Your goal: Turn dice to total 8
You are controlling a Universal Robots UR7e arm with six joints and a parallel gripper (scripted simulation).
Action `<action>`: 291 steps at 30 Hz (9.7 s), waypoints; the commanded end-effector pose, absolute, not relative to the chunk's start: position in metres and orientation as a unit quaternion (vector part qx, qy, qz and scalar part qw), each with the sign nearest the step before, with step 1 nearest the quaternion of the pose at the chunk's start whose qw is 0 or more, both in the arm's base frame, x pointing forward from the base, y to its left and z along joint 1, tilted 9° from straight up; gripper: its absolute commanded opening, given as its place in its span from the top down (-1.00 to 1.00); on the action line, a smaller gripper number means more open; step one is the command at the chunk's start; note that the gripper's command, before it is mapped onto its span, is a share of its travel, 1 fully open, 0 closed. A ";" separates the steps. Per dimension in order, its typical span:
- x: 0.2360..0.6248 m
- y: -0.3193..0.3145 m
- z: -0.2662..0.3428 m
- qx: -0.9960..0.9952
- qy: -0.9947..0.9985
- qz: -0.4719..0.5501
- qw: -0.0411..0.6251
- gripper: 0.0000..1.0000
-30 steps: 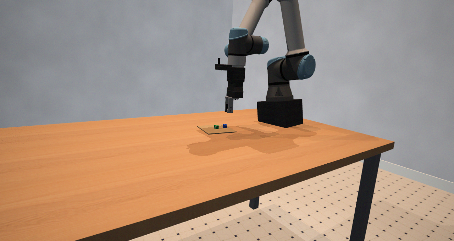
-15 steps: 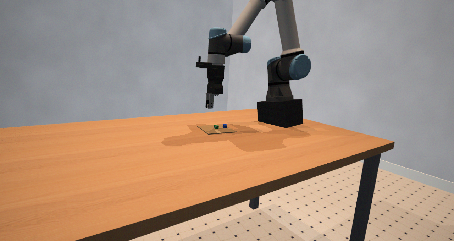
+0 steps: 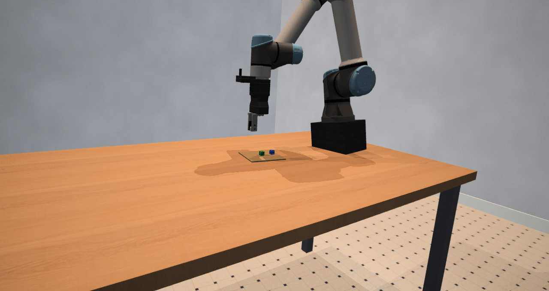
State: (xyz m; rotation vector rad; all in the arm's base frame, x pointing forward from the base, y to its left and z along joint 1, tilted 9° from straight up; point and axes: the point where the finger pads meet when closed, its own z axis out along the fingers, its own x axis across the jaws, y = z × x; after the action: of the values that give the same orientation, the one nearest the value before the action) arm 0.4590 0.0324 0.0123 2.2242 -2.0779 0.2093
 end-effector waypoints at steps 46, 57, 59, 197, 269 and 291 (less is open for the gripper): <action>0.463 0.017 -0.080 0.728 -0.680 0.069 0.045 0.32; 0.463 0.017 -0.080 0.728 -0.680 0.069 0.045 0.32; 0.463 0.017 -0.080 0.728 -0.680 0.069 0.045 0.32; 0.460 0.031 0.005 0.728 -0.680 0.069 0.045 -1.00; 0.457 0.045 0.090 0.728 -0.680 0.069 0.045 -1.00; 0.457 0.045 0.090 0.728 -0.680 0.069 0.045 -1.00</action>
State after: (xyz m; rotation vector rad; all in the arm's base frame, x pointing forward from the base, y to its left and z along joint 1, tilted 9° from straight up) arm 0.4563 0.0448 0.0893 2.2240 -2.0775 0.2079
